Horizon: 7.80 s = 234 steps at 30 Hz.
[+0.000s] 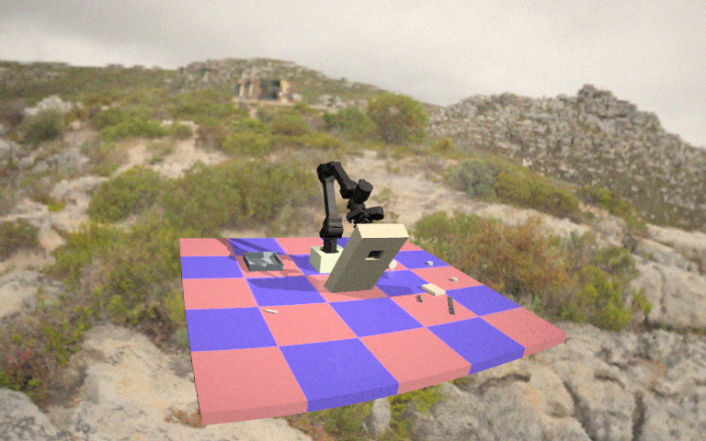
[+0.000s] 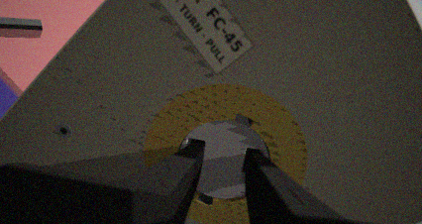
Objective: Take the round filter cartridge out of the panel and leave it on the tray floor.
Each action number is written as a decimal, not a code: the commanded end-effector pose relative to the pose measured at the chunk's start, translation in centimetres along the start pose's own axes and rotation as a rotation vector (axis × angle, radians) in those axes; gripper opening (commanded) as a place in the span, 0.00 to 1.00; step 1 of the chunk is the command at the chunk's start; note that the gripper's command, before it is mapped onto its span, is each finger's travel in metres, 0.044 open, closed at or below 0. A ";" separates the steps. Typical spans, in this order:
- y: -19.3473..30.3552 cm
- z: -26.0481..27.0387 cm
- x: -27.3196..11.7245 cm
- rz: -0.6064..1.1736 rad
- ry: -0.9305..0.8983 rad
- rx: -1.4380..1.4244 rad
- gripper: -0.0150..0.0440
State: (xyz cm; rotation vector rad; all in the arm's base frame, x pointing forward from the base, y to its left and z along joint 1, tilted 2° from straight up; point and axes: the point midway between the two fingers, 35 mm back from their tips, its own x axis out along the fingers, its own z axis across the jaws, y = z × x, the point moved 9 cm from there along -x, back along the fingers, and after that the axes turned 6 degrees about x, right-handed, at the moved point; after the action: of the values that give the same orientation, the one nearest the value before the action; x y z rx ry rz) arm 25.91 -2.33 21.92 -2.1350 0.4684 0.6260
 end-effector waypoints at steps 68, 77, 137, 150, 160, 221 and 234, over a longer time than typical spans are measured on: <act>0.0 0.0 0.3 -0.003 0.001 -1.439 0.25; -0.3 -0.2 -3.5 -0.002 -0.002 -1.403 0.25; 3.0 2.4 -6.8 -0.002 -0.005 -1.367 0.44; -3.1 -2.4 -10.0 -0.007 0.004 -1.368 0.71; -3.6 -2.8 -10.7 0.018 -0.062 -1.031 0.77; 3.5 2.8 -2.8 0.430 -0.126 0.757 0.77; 3.6 2.9 -2.5 0.429 -0.120 0.757 0.63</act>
State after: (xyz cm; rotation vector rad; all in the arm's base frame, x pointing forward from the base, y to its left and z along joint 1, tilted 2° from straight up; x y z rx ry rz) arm 21.23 -1.79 19.58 -1.2791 0.9393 0.6685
